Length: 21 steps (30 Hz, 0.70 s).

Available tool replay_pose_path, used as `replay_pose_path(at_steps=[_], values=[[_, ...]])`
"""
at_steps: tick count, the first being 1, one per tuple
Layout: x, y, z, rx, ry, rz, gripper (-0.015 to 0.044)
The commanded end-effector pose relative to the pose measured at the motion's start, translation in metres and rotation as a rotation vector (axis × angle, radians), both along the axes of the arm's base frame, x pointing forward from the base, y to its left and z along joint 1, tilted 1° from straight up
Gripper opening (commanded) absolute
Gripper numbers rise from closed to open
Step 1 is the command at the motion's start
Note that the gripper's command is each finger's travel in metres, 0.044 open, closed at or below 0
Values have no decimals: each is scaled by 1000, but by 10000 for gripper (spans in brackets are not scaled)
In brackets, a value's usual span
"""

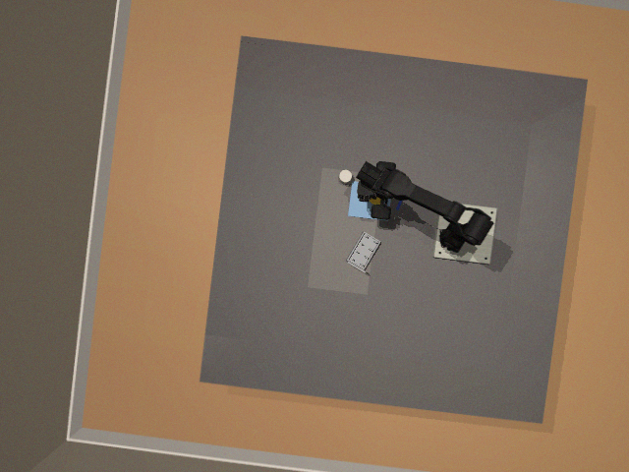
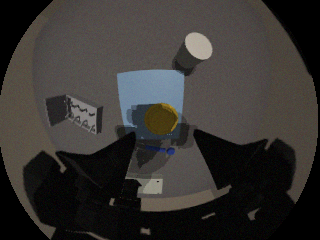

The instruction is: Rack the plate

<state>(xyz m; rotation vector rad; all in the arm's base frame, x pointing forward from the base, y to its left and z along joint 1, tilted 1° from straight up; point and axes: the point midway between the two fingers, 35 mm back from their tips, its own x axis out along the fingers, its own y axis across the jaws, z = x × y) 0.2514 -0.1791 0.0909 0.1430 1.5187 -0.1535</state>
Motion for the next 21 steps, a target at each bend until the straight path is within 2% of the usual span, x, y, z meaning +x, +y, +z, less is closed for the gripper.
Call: replay_pose_path(at_steps=[1,21], values=[[0,0,-6,-5,0,-6,400],[2,0,-38,-4,0,-6,400]])
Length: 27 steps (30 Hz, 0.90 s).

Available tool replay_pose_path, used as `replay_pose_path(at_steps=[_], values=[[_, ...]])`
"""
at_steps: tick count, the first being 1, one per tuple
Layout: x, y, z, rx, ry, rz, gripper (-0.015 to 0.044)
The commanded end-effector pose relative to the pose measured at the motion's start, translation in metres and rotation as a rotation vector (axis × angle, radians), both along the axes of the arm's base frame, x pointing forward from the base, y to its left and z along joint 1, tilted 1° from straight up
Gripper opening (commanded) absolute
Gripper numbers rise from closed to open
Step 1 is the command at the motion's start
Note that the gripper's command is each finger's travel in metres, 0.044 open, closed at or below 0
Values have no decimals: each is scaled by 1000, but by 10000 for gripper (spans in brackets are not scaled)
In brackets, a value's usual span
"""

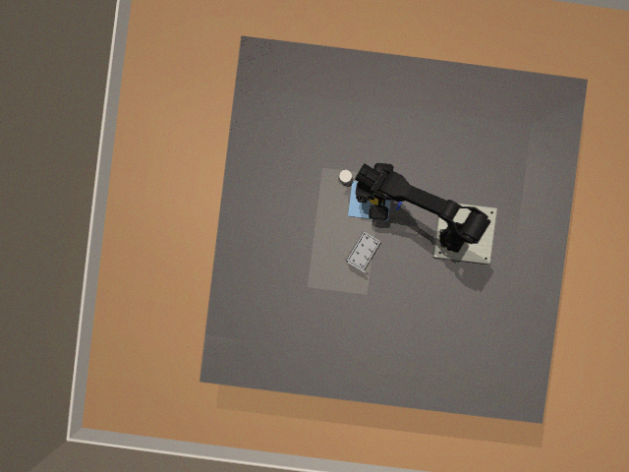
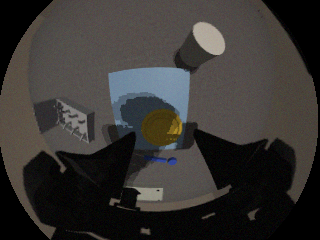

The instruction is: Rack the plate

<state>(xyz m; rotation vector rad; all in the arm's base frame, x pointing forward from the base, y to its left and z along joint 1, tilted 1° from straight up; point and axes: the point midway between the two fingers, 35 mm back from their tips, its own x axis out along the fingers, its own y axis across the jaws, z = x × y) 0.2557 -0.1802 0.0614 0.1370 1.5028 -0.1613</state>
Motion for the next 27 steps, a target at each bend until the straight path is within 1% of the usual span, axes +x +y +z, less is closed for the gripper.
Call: replay_pose_path(at_steps=[1,16,21,24,27], values=[[-2,1,-10,6,15,-4,400],[-2,4,-32,6,15,-3,400],[-2,4,-32,6,15,-3,368],[-2,4,-32,6,15,-3,368],[-2,4,-32,6,15,-3,348]])
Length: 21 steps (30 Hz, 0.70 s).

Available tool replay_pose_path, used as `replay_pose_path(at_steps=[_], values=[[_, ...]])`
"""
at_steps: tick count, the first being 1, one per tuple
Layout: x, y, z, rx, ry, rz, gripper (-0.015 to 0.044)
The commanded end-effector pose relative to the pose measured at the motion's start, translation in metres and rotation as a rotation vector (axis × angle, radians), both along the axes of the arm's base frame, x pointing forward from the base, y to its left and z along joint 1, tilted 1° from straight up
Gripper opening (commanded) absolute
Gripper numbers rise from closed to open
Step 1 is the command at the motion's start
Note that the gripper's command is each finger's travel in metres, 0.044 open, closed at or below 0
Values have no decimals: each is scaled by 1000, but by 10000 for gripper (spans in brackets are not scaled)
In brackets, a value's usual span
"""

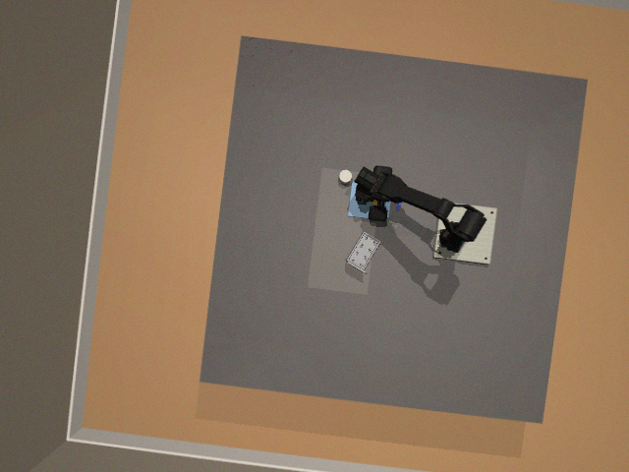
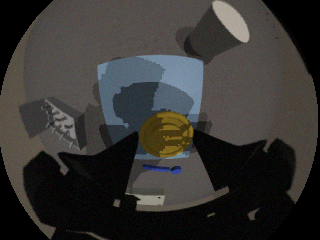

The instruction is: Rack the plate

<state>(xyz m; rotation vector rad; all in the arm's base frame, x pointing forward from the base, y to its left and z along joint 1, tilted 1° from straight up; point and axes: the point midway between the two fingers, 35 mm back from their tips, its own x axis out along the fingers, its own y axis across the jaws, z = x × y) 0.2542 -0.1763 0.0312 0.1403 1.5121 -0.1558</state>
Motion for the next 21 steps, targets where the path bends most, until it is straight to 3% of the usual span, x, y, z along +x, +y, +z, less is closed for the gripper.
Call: replay_pose_path(at_steps=[1,7,18,21], values=[[-1,0,-2,-1,6,-5,342],[-1,0,-2,-1,6,-5,302],[6,-5,34,-1,5,-5,13],[8,-7,47,-2,5,-5,0]])
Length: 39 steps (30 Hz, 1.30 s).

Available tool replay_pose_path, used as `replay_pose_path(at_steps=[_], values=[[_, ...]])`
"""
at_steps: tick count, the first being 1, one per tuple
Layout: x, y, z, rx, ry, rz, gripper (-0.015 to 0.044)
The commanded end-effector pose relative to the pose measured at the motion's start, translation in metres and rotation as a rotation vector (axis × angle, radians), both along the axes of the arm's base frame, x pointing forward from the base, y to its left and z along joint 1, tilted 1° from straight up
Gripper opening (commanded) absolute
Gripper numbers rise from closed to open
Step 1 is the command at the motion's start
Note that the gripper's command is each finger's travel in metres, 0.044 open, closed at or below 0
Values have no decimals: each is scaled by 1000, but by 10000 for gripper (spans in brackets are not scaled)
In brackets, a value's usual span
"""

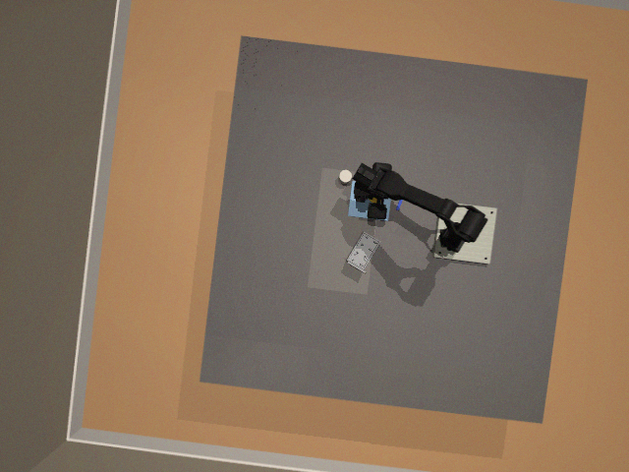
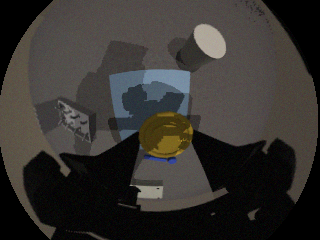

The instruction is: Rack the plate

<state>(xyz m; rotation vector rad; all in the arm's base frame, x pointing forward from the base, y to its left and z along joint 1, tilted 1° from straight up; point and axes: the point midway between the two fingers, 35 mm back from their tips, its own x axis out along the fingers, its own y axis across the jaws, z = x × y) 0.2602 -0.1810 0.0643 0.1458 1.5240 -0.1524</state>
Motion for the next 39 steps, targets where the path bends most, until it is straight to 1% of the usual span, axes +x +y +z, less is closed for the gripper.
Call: replay_pose_path(at_steps=[1,27,34,37,39], values=[[2,-2,18,-9,-6,-4,0],[4,-5,117,-9,-7,-4,0],[3,-4,137,-9,-7,-4,0],[3,-3,139,-9,-7,2,0],[4,-1,139,-11,-6,48,0]])
